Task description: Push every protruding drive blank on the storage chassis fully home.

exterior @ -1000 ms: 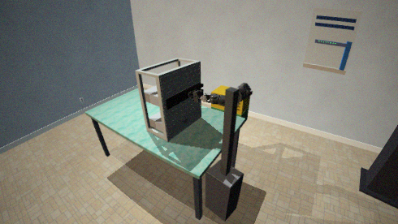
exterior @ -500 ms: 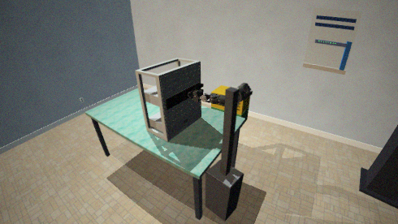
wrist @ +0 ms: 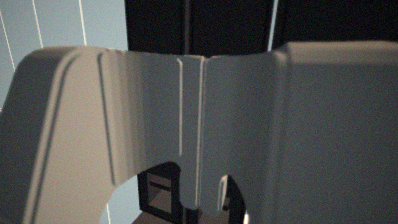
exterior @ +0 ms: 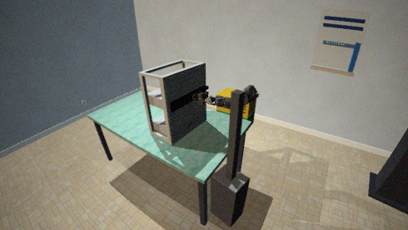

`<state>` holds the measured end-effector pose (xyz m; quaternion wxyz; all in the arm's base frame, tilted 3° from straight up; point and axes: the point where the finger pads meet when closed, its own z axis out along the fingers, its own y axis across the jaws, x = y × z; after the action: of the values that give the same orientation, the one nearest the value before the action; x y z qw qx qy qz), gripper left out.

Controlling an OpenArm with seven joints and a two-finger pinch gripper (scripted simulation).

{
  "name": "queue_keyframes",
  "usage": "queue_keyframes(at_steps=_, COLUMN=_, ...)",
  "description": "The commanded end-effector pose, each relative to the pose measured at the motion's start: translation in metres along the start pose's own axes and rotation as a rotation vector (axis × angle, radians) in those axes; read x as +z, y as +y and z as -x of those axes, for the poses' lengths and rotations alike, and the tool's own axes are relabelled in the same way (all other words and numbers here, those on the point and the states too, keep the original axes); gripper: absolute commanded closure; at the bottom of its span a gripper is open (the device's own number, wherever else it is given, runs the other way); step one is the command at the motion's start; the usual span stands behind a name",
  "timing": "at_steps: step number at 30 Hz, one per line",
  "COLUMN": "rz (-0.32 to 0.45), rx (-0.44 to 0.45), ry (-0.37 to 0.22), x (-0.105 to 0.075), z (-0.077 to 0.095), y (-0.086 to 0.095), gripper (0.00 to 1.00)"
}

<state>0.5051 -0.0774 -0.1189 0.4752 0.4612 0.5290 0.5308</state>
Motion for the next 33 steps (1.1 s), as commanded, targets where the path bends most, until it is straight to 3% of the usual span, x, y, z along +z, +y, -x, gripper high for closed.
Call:
queue_keyframes(at_steps=1, rz=0.035, rx=0.002, ry=0.004, x=0.002, z=-0.001, y=0.014, gripper=1.00)
queue_keyframes(at_steps=6, rz=0.037, rx=0.002, ry=0.005, x=-0.006, z=-0.001, y=0.015, gripper=1.00)
queue_keyframes(at_steps=12, rz=0.037, rx=0.002, ry=0.004, x=-0.036, z=-0.001, y=0.015, gripper=1.00)
queue_keyframes(at_steps=14, rz=0.037, rx=0.002, ry=0.004, x=-0.036, z=-0.001, y=0.015, gripper=1.00)
queue_keyframes(at_steps=24, rz=0.038, rx=0.001, ry=0.004, x=-0.096, z=-0.001, y=0.014, gripper=1.00)
queue_keyframes(at_steps=33, rz=0.035, rx=0.001, ry=0.002, x=-0.105, z=0.000, y=0.013, gripper=1.00)
